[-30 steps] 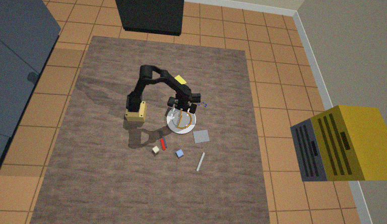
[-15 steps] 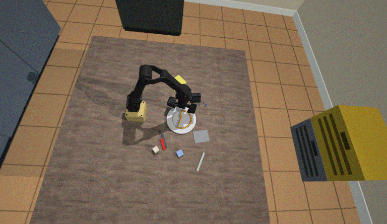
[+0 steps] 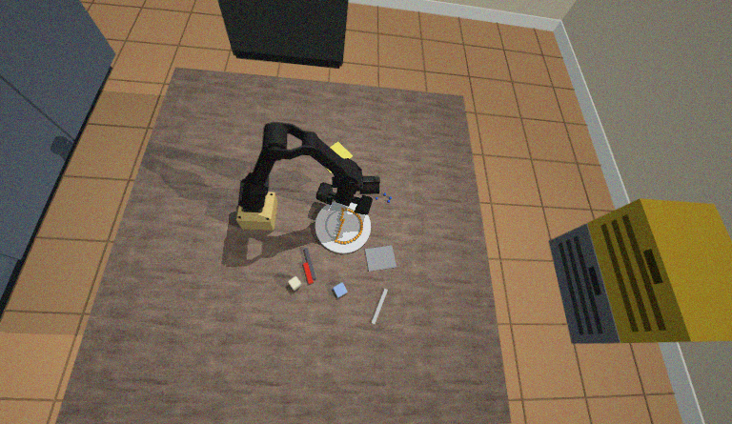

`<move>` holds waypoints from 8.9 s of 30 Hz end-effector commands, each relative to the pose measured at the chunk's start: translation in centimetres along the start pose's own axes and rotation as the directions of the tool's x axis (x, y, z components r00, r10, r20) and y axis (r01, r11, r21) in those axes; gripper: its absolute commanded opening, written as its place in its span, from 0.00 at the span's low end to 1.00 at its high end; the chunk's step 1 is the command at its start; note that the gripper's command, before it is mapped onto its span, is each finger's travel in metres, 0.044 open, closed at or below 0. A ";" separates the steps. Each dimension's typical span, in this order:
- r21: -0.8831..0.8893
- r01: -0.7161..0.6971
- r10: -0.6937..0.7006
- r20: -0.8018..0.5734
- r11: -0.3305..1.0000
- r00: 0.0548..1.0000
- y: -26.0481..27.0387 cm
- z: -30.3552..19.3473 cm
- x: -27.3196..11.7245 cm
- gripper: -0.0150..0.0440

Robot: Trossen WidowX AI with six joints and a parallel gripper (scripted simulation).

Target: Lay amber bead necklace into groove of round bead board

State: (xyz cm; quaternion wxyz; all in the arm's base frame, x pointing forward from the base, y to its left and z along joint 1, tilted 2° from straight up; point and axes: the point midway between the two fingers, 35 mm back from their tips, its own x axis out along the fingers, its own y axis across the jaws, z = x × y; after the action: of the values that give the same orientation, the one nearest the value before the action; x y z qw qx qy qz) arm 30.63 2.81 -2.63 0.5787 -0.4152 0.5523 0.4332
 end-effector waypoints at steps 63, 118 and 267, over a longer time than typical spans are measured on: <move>0.293 -0.014 -0.013 0.004 -0.956 1.000 -0.7 -0.9 -2.4 0.46; 0.290 -0.004 -0.004 0.001 -0.957 1.000 -0.5 -1.0 0.6 0.25; 0.039 0.015 -0.015 -0.005 0.999 1.000 -1.9 -10.2 -2.3 0.46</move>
State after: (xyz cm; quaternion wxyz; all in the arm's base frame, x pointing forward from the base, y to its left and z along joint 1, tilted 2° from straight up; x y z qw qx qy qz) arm 29.48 -7.61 -0.84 0.5876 -0.4077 0.5597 0.4187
